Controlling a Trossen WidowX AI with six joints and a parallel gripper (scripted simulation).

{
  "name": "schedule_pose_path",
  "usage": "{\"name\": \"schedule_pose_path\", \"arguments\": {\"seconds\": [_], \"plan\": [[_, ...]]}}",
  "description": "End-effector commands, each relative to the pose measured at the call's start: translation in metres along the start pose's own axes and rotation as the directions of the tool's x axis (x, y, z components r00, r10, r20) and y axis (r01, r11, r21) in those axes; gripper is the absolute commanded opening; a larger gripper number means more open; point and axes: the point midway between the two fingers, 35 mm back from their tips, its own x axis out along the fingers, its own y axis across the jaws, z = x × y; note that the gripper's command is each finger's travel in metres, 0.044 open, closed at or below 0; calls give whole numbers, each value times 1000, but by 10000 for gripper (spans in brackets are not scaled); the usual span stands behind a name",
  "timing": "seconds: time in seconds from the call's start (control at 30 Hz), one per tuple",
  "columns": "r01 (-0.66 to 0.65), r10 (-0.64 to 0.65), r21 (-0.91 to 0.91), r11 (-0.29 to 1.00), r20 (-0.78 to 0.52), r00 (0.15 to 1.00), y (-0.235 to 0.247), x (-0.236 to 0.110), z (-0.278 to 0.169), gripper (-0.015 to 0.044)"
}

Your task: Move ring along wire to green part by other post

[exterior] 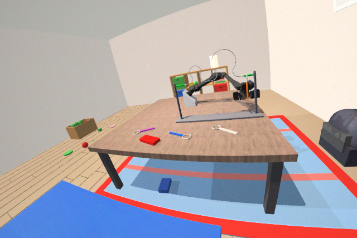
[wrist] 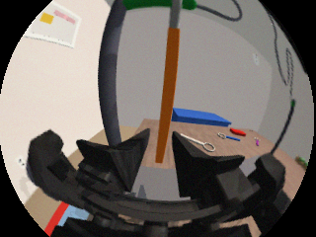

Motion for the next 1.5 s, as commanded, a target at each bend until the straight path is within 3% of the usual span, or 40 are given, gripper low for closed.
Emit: {"name": "schedule_pose_path", "arguments": {"seconds": [0.0,0.33,1.47], "plan": [[0,0,0,1000,0,1000,0,0,0,108],[0,0,0,1000,0,1000,0,0,0,-150],[-1,1,-4,1000,1,1000,-2,0,17,-150]]}}
